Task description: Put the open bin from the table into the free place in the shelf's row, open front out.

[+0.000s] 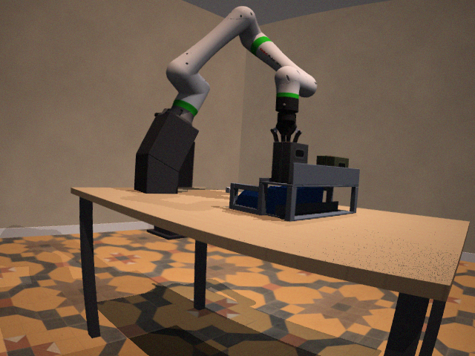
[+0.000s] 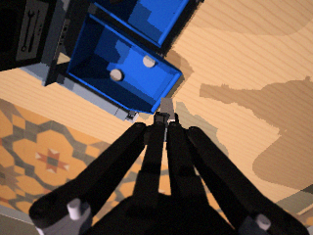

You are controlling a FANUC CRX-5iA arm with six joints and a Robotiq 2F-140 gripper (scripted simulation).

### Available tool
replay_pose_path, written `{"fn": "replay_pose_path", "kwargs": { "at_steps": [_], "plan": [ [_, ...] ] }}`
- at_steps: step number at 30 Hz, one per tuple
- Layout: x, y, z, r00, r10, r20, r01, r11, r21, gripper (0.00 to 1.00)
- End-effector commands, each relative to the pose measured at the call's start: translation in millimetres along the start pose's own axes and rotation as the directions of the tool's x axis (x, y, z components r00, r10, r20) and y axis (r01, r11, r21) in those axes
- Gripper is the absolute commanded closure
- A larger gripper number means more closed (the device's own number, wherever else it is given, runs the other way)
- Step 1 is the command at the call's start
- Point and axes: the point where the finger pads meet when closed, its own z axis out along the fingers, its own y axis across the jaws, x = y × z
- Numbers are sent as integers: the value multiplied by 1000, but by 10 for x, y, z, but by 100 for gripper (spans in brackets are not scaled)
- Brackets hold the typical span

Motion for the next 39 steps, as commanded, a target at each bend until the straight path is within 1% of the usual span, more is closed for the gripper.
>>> {"fn": "replay_pose_path", "kwargs": {
  "at_steps": [1,5,10,13,39],
  "plan": [
    [-104,100,32,982,189,-27,-189,982,4,100],
    [-164,167,53,955,297,-27,-297,955,10,100],
    [-241,260,79,899,436,-25,-436,900,18,100],
    [-267,292,88,876,482,-24,-481,876,21,100],
    [-269,296,89,873,486,-24,-486,874,21,100]
  ]
}}
